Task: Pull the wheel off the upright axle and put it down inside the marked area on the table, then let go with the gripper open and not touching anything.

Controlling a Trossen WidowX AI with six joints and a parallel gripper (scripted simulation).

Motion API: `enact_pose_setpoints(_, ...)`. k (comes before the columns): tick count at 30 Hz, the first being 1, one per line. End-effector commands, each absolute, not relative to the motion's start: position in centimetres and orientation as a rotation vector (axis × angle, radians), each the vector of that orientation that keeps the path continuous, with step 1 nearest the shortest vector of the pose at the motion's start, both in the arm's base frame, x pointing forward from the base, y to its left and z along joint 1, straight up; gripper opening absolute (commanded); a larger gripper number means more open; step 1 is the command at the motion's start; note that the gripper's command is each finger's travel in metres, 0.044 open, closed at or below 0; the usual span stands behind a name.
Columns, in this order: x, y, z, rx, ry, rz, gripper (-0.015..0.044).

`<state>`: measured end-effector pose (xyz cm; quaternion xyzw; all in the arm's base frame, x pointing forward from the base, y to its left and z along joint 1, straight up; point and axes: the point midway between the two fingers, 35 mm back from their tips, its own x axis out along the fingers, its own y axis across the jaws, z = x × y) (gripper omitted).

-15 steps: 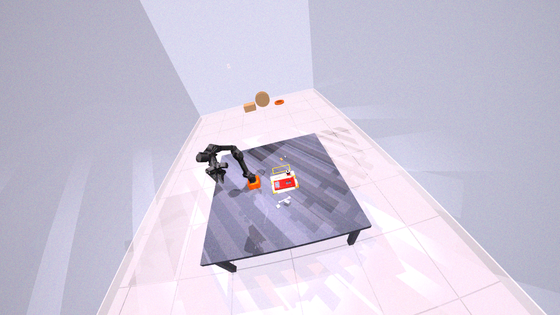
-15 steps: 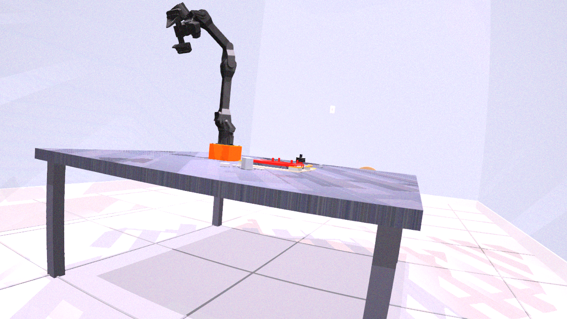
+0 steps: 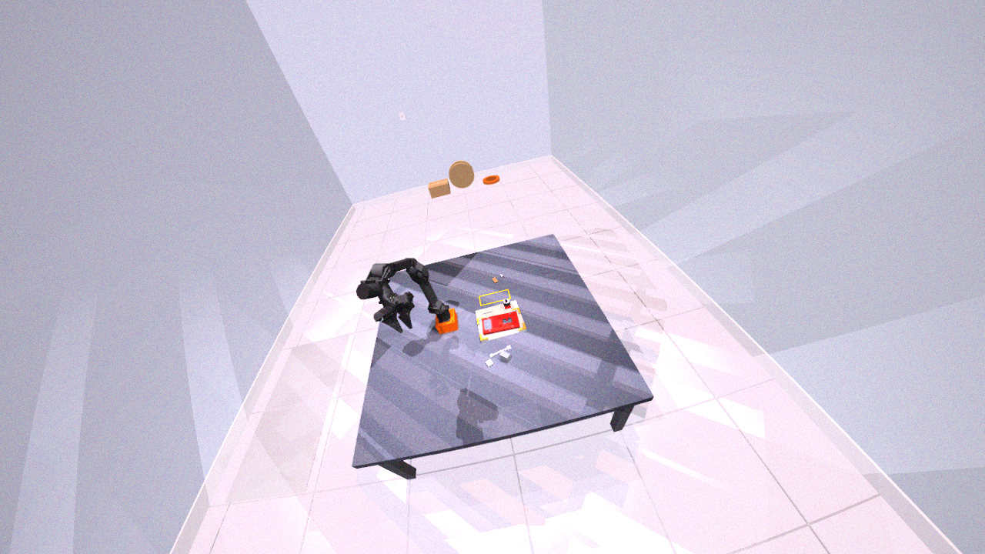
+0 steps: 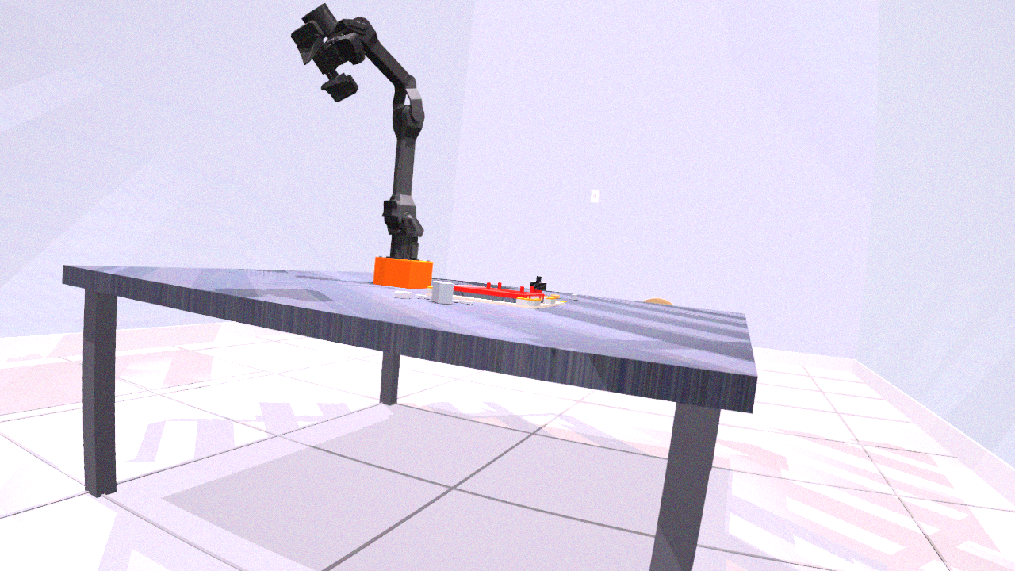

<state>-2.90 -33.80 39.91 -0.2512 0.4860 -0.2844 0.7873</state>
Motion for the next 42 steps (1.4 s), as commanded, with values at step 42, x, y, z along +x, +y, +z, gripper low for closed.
enact_pose_setpoints(42, 35.2, -14.0, 16.8, 0.909, 1.189, -0.637, 0.03)
